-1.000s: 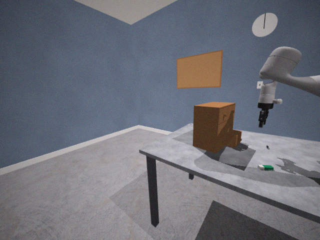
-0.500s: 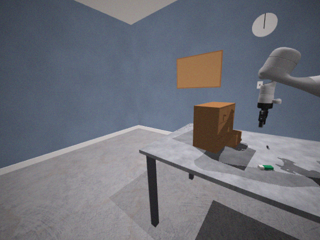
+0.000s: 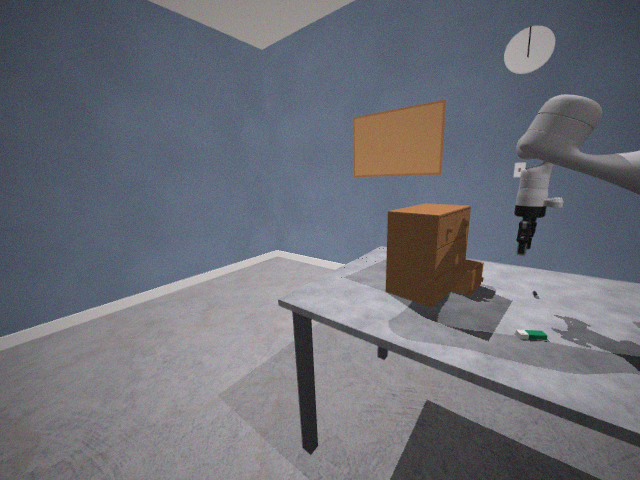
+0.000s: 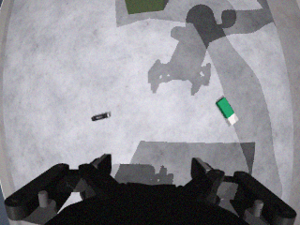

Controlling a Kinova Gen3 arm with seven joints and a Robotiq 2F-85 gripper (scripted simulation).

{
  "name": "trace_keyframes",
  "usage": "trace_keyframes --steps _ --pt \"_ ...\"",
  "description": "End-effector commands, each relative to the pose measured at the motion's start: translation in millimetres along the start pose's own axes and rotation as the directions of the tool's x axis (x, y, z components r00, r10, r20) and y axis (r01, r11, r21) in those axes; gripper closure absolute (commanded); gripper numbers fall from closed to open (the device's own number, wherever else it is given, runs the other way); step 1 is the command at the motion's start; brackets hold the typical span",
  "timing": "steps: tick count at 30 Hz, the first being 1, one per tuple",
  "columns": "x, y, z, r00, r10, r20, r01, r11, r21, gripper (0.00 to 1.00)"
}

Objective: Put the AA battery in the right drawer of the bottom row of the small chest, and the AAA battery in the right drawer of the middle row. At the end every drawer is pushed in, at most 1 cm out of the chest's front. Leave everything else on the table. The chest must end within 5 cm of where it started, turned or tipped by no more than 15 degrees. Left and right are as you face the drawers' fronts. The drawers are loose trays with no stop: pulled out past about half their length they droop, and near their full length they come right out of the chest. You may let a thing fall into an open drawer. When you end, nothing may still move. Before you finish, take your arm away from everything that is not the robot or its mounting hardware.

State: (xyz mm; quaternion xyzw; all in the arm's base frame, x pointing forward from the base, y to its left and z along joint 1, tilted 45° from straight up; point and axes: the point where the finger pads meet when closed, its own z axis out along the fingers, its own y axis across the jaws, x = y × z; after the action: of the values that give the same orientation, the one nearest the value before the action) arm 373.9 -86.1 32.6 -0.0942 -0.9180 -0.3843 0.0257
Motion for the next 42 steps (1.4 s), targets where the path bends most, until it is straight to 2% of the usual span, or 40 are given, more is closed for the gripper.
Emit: trace_keyframes --steps 1,6,8,11,13,16,19,32,42 --pt "0 0 -0.8 1.000 0.000 0.002 0.000 1.000 0.001 0.00" --pt "0 0 -1.0 1.000 0.000 0.002 0.000 1.000 0.001 0.00" --pt "7 -4 -5.8 1.000 0.000 0.002 0.000 1.000 0.003 0.00" --pt "40 -16 -24.6 1.000 0.000 0.001 0.000 1.000 0.008 0.00" --pt "40 -16 -24.6 1.000 0.000 0.001 0.000 1.000 0.008 0.00" --pt "78 -25 -42.9 1.000 0.001 0.000 -0.001 1.000 0.004 0.00" --pt "95 -27 -49.6 1.000 0.001 0.001 -0.001 1.000 0.000 0.00" --pt "95 -27 -48.9 1.000 0.001 0.009 -0.001 1.000 -0.001 0.00" --pt "90 -27 -43.7 0.999 0.001 0.054 -0.001 1.000 0.000 0.00"
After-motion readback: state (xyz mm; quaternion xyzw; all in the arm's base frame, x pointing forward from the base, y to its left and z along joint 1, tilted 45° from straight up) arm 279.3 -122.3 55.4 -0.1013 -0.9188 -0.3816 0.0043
